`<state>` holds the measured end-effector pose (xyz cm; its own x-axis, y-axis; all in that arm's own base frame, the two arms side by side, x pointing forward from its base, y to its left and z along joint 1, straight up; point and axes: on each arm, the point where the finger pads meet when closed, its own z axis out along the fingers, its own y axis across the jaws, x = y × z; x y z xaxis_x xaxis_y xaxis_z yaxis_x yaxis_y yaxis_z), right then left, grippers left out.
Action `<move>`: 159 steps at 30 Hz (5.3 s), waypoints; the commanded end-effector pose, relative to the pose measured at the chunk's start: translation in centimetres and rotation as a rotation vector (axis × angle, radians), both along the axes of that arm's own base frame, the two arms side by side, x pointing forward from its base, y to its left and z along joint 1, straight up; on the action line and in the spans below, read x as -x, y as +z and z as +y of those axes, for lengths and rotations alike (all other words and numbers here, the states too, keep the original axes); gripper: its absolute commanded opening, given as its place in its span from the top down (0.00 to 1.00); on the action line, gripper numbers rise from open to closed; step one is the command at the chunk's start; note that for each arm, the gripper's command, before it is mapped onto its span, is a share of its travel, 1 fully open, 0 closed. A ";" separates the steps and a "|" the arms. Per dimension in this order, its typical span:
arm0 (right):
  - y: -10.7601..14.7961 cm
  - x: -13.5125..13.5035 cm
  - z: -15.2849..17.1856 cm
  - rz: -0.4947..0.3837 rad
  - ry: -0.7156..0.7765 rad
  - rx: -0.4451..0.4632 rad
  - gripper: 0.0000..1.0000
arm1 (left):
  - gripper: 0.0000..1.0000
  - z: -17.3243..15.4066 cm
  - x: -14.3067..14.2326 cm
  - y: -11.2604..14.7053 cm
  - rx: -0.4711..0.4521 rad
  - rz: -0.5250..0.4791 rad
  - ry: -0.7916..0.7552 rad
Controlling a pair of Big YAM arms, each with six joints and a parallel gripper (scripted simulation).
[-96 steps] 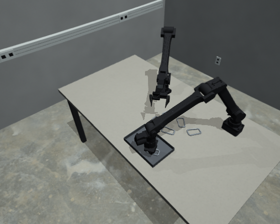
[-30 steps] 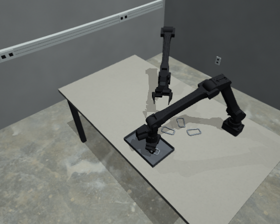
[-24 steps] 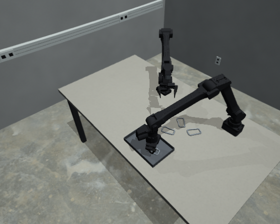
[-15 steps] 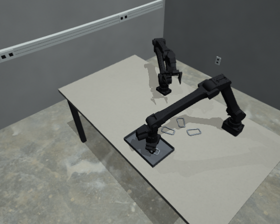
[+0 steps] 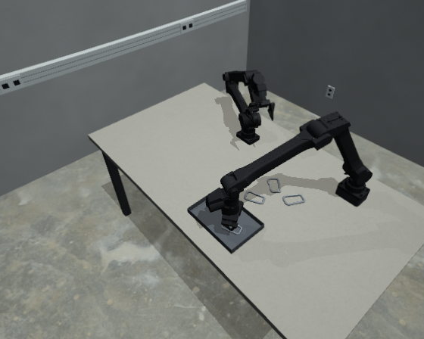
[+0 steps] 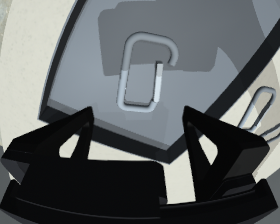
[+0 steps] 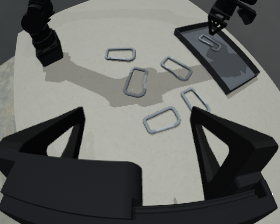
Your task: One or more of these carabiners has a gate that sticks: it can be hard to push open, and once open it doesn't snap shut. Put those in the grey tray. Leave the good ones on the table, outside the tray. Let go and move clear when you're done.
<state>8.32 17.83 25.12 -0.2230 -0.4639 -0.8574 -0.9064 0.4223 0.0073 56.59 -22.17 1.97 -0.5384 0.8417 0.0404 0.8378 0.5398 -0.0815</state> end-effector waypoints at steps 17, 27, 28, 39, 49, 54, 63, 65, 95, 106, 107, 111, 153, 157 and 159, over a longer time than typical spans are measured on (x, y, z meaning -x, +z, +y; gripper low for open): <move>2.2 0.6 -0.6 -0.008 0.012 -0.013 0.00 | 0.17 -6.8 18.0 4.3 -0.069 0.374 0.725; 1.0 0.3 -0.3 -0.007 0.008 0.002 0.00 | 0.17 -7.1 22.4 3.5 -0.176 0.323 0.995; 1.0 0.3 -0.3 -0.007 0.008 0.002 0.00 | 0.17 -7.0 22.9 3.3 -0.188 0.309 1.026; 1.0 0.3 -0.3 -0.007 0.008 0.002 0.00 | 0.17 -6.3 26.9 1.6 -0.259 0.152 1.342; 1.0 0.3 -0.3 -0.007 0.008 0.002 0.00 | 0.17 -6.1 31.5 -0.8 -0.205 0.005 1.684; 1.0 0.3 -0.3 -0.007 0.008 0.002 0.00 | 0.17 -6.2 32.8 -1.5 -0.164 -0.020 1.777; 1.0 0.3 -0.3 -0.007 0.008 0.002 0.00 | 0.17 -7.0 34.0 -2.0 -0.050 -0.043 1.863; 1.0 0.3 -0.3 -0.007 0.008 0.002 0.00 | 0.17 -6.9 33.8 -2.4 -0.059 -0.049 1.847; 1.0 0.3 -0.3 -0.007 0.008 0.002 0.00 | 0.45 -6.7 33.6 -5.1 -0.077 -0.053 1.845; 1.0 0.3 -0.3 -0.007 0.008 0.002 0.00 | 0.52 -6.7 33.7 -5.1 -0.081 -0.052 1.845; 1.0 0.3 -0.3 -0.007 0.008 0.002 0.00 | 0.52 -6.4 34.0 -4.9 -0.074 -0.049 1.855; 1.0 0.3 -0.3 -0.007 0.008 0.002 0.00 | 0.52 -6.6 33.9 -4.8 -0.070 -0.048 1.855; 1.0 0.3 -0.3 -0.007 0.008 0.002 0.00 | 0.00 -10.1 28.6 0.2 0.344 -0.115 1.331; 1.0 0.3 -0.3 -0.007 0.008 0.002 0.00 | 0.00 -10.1 28.5 0.2 0.344 -0.116 1.331; 1.0 0.3 -0.3 -0.007 0.008 0.002 0.00 | 0.00 -10.1 28.5 0.2 0.344 -0.116 1.331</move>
